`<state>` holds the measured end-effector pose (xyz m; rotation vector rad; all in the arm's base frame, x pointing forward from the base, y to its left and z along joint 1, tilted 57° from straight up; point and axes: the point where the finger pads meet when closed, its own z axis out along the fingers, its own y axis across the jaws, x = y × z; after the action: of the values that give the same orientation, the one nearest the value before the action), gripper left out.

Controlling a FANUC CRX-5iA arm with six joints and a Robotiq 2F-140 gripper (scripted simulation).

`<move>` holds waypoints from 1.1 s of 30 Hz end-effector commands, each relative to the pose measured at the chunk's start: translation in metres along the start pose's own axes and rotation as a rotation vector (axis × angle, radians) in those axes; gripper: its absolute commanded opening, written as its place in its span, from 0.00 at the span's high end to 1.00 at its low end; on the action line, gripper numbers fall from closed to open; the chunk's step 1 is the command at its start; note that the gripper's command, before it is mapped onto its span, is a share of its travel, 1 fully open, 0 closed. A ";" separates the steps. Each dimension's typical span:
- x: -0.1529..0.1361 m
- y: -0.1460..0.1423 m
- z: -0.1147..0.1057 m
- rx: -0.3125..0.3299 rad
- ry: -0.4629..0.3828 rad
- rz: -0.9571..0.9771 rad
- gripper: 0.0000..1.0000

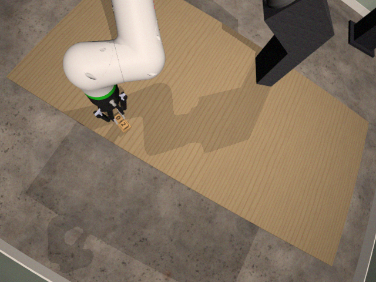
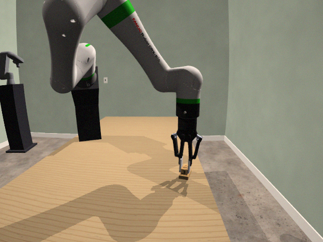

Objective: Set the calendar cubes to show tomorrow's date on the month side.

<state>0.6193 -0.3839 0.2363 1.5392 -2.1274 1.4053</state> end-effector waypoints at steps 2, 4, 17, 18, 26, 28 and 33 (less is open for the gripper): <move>0.000 0.000 0.001 0.000 0.000 0.000 0.76; 0.000 0.000 0.002 0.000 0.000 0.000 0.76; 0.000 0.000 0.007 0.000 0.000 0.000 0.76; 0.000 0.000 0.007 0.000 0.000 0.000 0.76; 0.000 0.000 0.009 0.000 0.000 0.000 0.76; 0.000 0.000 0.009 0.000 0.000 0.000 0.76; 0.000 0.000 0.009 0.000 0.000 0.000 0.76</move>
<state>0.6227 -0.3908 0.2313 1.5393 -2.1274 1.4053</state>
